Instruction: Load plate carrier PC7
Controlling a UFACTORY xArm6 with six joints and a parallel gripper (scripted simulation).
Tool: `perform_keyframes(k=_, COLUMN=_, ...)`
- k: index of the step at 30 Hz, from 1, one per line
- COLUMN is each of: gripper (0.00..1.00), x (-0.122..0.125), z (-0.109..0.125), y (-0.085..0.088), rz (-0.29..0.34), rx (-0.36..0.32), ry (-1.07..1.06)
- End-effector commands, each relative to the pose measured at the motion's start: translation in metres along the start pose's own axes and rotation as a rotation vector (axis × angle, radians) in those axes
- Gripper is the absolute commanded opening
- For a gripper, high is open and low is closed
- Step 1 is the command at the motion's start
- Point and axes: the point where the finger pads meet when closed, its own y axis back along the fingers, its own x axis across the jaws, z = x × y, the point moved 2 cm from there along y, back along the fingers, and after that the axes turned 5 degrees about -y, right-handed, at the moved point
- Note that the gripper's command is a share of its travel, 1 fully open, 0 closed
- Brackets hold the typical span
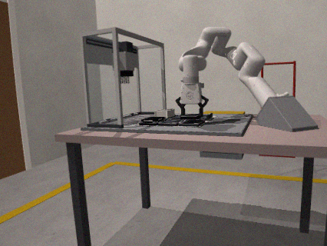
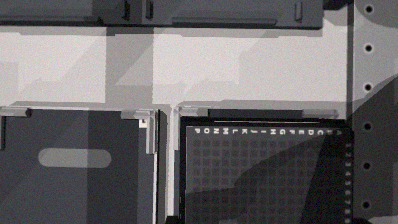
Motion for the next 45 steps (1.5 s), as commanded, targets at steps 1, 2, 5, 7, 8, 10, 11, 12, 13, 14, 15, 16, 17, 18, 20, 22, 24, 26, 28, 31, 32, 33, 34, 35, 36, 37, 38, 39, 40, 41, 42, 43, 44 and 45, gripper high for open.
perform_keyframes(k=1, gripper=0.00, x=-0.001, z=0.001, y=0.001, rz=-0.001, rx=-0.002, ry=-0.001)
perform_keyframes(k=2, gripper=0.00, x=-0.001, z=0.001, y=0.001, rz=-0.001, rx=-0.002, ry=-0.001)
perform_keyframes(k=5, gripper=0.00, x=-0.001, z=0.001, y=0.005, rz=-0.001, rx=-0.002, ry=-0.001)
perform_keyframes(k=7, gripper=0.00, x=-0.001, z=0.001, y=0.008, rz=-0.001, rx=-0.002, ry=-0.001)
perform_keyframes(k=8, gripper=0.00, x=-0.001, z=0.001, y=0.010, rz=-0.001, rx=-0.002, ry=-0.001)
perform_keyframes(k=10, gripper=0.00, x=-0.001, z=0.000, y=0.013, rz=-0.001, rx=-0.002, ry=-0.001)
perform_keyframes(k=11, gripper=0.00, x=-0.001, z=0.000, y=0.015, rz=-0.001, rx=-0.002, ry=-0.001)
perform_keyframes(k=12, gripper=0.00, x=-0.001, z=0.000, y=0.016, rz=-0.001, rx=-0.002, ry=-0.001)
perform_keyframes(k=13, gripper=0.00, x=-0.001, z=0.000, y=0.016, rz=-0.001, rx=-0.002, ry=-0.001)
perform_keyframes(k=14, gripper=0.00, x=-0.001, z=0.000, y=0.016, rz=-0.001, rx=-0.002, ry=-0.001)
perform_keyframes(k=15, gripper=0.00, x=-0.001, z=0.000, y=0.018, rz=-0.001, rx=-0.002, ry=-0.001)
perform_keyframes(k=16, gripper=0.00, x=-0.001, z=0.000, y=0.020, rz=-0.001, rx=-0.002, ry=-0.001)
perform_keyframes(k=17, gripper=0.00, x=-0.001, z=0.000, y=0.021, rz=-0.001, rx=-0.002, ry=-0.001)
perform_keyframes(k=18, gripper=0.00, x=-0.001, z=0.000, y=0.023, rz=-0.001, rx=-0.002, ry=-0.001)
perform_keyframes(k=20, gripper=0.00, x=-0.001, z=0.000, y=0.026, rz=-0.001, rx=-0.002, ry=-0.001)
perform_keyframes(k=22, gripper=0.00, x=-0.001, z=0.000, y=0.030, rz=-0.001, rx=-0.002, ry=-0.001)
perform_keyframes(k=24, gripper=0.00, x=-0.001, z=0.000, y=0.033, rz=-0.001, rx=-0.002, ry=-0.001)
perform_keyframes(k=26, gripper=0.00, x=-0.001, z=0.000, y=0.036, rz=-0.001, rx=-0.002, ry=-0.001)
perform_keyframes(k=28, gripper=0.00, x=-0.001, z=0.000, y=0.040, rz=-0.001, rx=-0.002, ry=-0.001)
perform_keyframes(k=31, gripper=0.00, x=-0.001, z=0.000, y=0.041, rz=-0.001, rx=-0.002, ry=-0.001)
perform_keyframes(k=32, gripper=0.00, x=-0.001, z=0.000, y=0.043, rz=-0.001, rx=-0.002, ry=-0.001)
perform_keyframes(k=33, gripper=0.00, x=-0.001, z=0.000, y=0.045, rz=-0.001, rx=-0.002, ry=-0.001)
perform_keyframes(k=34, gripper=0.00, x=-0.001, z=0.000, y=0.046, rz=-0.001, rx=-0.002, ry=-0.001)
perform_keyframes(k=35, gripper=0.00, x=-0.001, z=0.000, y=0.048, rz=-0.001, rx=-0.002, ry=-0.001)
perform_keyframes(k=36, gripper=0.00, x=-0.001, z=0.000, y=0.050, rz=-0.001, rx=-0.002, ry=-0.001)
perform_keyframes(k=37, gripper=0.00, x=-0.001, z=0.000, y=0.051, rz=-0.001, rx=-0.002, ry=-0.001)
perform_keyframes(k=38, gripper=0.00, x=-0.001, z=0.000, y=0.053, rz=-0.001, rx=-0.002, ry=-0.001)
perform_keyframes(k=39, gripper=0.00, x=-0.001, z=0.000, y=0.055, rz=-0.001, rx=-0.002, ry=-0.001)
perform_keyframes(k=40, gripper=0.00, x=-0.001, z=0.000, y=0.056, rz=-0.001, rx=-0.002, ry=-0.001)
perform_keyframes(k=41, gripper=0.00, x=-0.001, z=0.000, y=0.058, rz=-0.001, rx=-0.002, ry=-0.001)
perform_keyframes(k=42, gripper=0.00, x=-0.001, z=0.000, y=0.060, rz=-0.001, rx=-0.002, ry=-0.001)
perform_keyframes(k=43, gripper=0.00, x=-0.001, z=0.000, y=0.061, rz=-0.001, rx=-0.002, ry=-0.001)
perform_keyframes(k=44, gripper=0.00, x=-0.001, z=0.000, y=0.063, rz=-0.001, rx=-0.002, ry=-0.001)
perform_keyframes(k=45, gripper=0.00, x=-0.001, z=0.000, y=0.065, rz=-0.001, rx=-0.002, ry=-0.001)
